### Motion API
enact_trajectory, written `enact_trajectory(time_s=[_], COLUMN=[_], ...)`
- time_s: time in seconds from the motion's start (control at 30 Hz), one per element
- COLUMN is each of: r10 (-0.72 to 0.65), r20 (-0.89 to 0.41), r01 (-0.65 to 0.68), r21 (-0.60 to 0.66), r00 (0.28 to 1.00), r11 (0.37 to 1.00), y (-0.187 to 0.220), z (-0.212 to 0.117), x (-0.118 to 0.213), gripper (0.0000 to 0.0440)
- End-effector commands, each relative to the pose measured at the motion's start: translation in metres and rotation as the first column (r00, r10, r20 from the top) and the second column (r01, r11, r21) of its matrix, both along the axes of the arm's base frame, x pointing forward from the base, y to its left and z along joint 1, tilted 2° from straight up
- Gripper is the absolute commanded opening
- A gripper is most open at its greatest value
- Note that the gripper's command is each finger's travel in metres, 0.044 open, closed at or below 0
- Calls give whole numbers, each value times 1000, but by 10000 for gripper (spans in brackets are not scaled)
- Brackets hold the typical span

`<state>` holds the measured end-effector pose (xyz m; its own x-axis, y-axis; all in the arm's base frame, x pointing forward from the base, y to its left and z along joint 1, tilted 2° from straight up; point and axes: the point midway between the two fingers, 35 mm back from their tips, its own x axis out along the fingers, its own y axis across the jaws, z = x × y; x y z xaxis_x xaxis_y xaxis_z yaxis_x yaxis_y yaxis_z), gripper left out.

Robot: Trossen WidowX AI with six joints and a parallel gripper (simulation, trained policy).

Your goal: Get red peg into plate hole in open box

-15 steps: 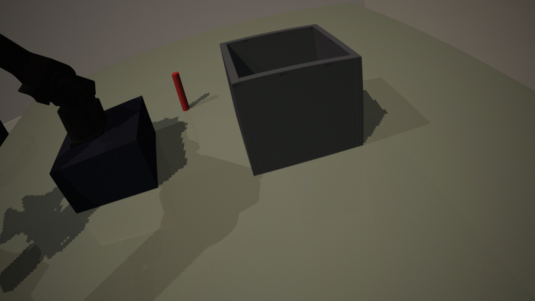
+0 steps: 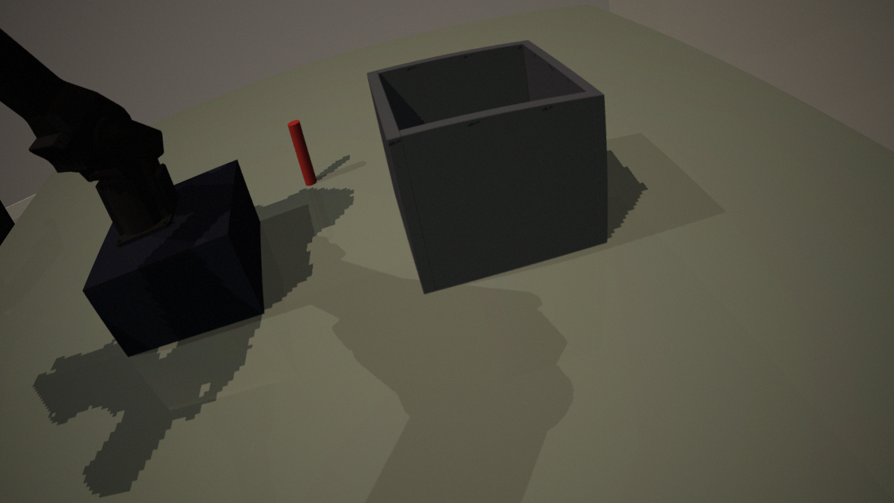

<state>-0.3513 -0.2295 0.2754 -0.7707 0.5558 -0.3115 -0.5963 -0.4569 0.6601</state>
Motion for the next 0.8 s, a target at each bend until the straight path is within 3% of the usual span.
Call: enact_trajectory(time_s=[0.0, 0.37, 0.77], r10=[70, 284, 484], r20=[-23, -111, -202], r01=[-72, -305, -491], r21=[-99, -379, -631], r00=[997, 952, 851], r11=[992, 874, 601], y=[-24, -90, -132], z=[12, 50, 94], x=[19, 94, 194], gripper=[437, 438, 440])
